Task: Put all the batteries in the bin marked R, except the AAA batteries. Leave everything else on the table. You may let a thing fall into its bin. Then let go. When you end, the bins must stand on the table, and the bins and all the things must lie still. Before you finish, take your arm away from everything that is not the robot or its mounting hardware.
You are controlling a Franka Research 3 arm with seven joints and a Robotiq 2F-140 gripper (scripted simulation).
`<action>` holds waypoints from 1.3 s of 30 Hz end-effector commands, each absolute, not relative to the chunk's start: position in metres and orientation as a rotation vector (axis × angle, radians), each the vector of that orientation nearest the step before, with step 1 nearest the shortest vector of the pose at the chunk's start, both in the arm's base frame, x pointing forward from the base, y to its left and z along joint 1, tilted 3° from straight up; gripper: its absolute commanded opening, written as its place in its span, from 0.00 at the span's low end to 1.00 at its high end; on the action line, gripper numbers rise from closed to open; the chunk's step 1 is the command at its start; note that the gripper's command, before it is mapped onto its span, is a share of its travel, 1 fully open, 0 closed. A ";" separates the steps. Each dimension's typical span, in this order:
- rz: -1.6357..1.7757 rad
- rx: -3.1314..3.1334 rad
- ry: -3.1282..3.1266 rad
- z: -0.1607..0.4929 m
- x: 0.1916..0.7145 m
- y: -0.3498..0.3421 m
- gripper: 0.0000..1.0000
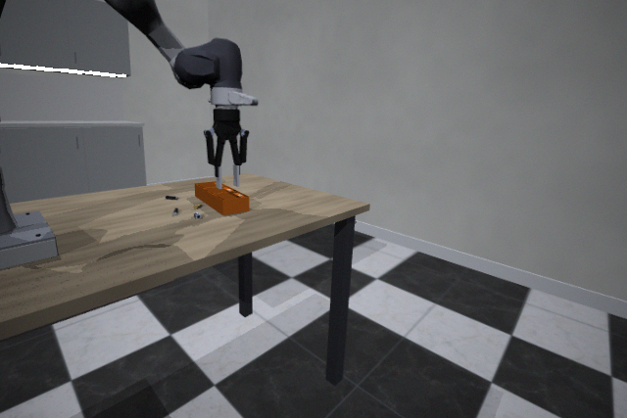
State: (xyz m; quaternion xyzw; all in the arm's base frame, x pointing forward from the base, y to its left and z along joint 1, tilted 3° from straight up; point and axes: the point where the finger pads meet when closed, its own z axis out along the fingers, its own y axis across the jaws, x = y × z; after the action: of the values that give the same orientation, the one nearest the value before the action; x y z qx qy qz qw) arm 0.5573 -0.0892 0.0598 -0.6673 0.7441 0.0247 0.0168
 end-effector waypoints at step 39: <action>0.077 -2.071 2.321 0.176 0.558 -0.097 1.00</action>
State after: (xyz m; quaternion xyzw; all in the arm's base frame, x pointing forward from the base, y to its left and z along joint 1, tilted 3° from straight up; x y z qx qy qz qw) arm 0.5615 -0.0964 0.1765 -0.6697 0.7421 0.0207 0.0206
